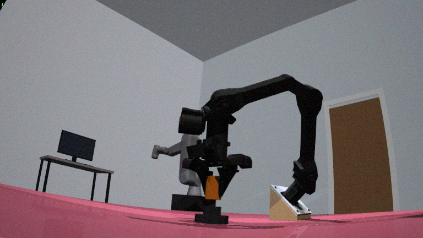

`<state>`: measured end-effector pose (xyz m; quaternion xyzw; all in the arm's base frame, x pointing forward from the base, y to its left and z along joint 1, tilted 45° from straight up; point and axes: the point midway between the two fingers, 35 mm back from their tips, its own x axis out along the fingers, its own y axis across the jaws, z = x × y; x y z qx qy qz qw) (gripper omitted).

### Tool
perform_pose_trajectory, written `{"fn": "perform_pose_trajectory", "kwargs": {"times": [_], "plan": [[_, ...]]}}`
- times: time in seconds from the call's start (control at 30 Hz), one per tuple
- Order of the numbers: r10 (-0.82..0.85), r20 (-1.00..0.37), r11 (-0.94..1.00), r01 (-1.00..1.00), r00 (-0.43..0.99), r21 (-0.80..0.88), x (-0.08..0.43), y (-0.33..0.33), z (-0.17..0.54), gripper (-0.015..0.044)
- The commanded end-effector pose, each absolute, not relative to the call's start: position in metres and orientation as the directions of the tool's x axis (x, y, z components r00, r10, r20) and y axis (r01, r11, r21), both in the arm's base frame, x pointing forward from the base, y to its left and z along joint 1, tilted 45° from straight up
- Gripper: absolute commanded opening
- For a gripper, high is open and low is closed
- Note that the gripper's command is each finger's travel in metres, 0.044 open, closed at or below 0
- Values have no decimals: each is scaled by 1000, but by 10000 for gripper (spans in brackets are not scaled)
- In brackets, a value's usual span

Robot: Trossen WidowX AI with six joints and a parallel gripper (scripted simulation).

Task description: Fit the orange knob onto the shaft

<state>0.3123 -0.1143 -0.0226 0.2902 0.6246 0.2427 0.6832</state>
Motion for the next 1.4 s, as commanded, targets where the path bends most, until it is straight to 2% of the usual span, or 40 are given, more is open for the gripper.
{"fn": "perform_pose_trajectory", "kwargs": {"times": [0.0, 0.5, 0.73, 1.37], "plan": [[693, -714, 715, 27, 106, 698, 313, -114, -23, 0], [693, -714, 716, 19, 105, 698, 314, -116, -18, 0], [693, -714, 719, -180, 106, 671, 315, -117, -19, 0], [693, -713, 719, -180, 106, 671, 314, -114, -22, 0]]}}
